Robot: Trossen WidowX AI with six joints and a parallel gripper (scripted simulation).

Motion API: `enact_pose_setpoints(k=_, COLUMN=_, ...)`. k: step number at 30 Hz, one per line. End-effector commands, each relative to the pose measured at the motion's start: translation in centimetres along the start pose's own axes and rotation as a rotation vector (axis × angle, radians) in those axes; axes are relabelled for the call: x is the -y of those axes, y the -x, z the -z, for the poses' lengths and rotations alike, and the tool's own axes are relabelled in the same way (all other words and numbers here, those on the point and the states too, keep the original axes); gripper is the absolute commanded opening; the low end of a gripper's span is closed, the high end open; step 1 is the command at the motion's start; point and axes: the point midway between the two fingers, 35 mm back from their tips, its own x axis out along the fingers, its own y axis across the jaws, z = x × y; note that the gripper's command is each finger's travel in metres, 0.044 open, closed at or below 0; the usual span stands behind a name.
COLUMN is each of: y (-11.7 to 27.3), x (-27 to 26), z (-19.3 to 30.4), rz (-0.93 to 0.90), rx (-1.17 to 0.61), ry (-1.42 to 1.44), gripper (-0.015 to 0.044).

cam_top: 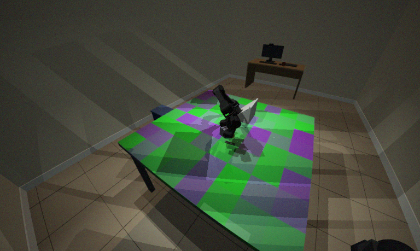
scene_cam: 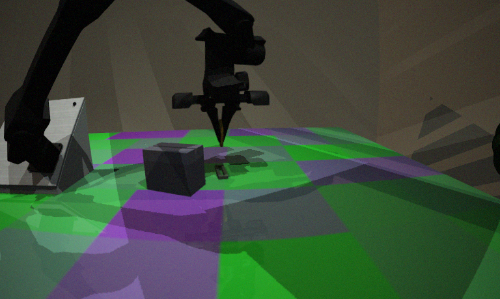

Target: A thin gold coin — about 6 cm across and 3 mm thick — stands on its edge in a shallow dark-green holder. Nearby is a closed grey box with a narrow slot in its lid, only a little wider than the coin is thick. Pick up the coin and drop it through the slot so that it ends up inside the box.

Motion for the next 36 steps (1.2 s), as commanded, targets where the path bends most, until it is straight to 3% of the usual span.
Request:
enact_pose_setpoints(k=1, y=1.2, x=-0.1, z=0.1, rz=-0.006, rx=-0.005, ry=-0.007, gripper=0.0000)
enact_pose_setpoints(k=15, y=3.9, x=0.2, z=0.0, rz=-0.001, rx=0.002, ry=0.003, gripper=0.0000)
enact_pose_setpoints(k=36, y=3.9, x=-0.4, z=0.4, rz=-0.001, rx=0.002, ry=0.725, gripper=0.0000)
